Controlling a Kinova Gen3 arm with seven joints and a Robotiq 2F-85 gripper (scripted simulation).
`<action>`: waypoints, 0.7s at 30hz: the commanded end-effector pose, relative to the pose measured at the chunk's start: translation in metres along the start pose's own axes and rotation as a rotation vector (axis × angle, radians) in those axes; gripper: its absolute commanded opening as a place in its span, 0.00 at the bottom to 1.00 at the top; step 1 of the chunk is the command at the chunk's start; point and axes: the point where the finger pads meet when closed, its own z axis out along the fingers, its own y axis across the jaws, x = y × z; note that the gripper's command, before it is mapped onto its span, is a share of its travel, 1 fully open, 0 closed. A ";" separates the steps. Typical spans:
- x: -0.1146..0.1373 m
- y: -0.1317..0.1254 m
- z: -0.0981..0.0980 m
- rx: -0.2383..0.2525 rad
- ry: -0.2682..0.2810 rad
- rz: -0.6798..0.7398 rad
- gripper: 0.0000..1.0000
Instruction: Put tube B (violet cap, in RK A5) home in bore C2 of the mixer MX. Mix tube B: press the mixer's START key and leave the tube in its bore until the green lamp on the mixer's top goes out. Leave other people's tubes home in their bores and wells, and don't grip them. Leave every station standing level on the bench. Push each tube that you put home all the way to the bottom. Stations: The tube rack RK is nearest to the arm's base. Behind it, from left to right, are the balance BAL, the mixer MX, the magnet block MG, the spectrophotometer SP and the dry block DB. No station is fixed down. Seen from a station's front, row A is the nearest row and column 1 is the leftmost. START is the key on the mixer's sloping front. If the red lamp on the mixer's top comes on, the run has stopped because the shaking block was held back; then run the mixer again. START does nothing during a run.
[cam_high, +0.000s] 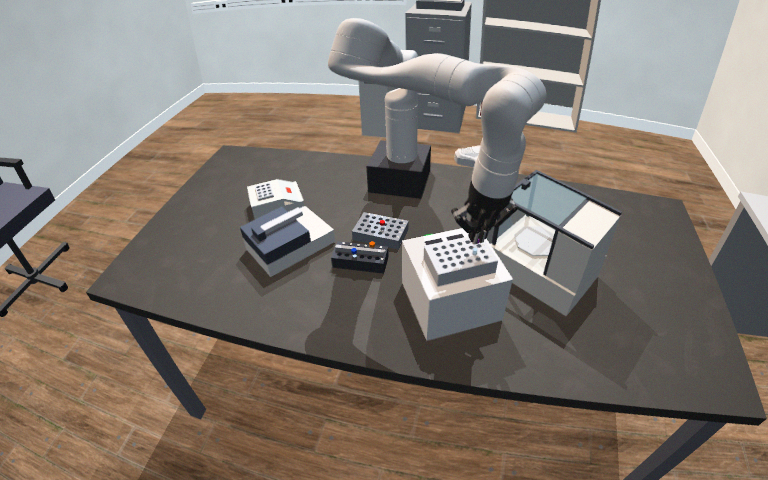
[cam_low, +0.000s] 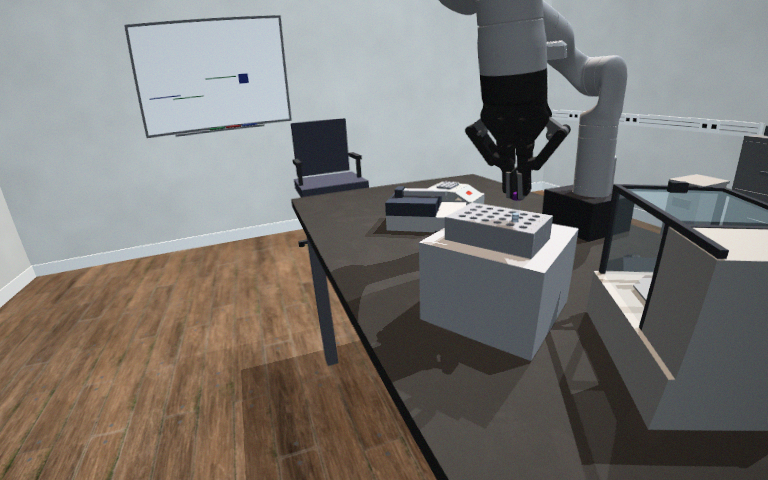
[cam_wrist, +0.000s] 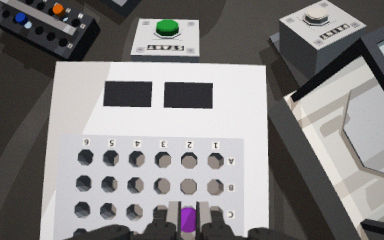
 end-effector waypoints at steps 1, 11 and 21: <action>0.000 0.000 0.000 0.000 -0.002 0.000 0.10; -0.001 0.000 0.002 0.000 -0.002 0.000 0.10; -0.001 0.000 0.004 0.000 -0.002 0.000 0.10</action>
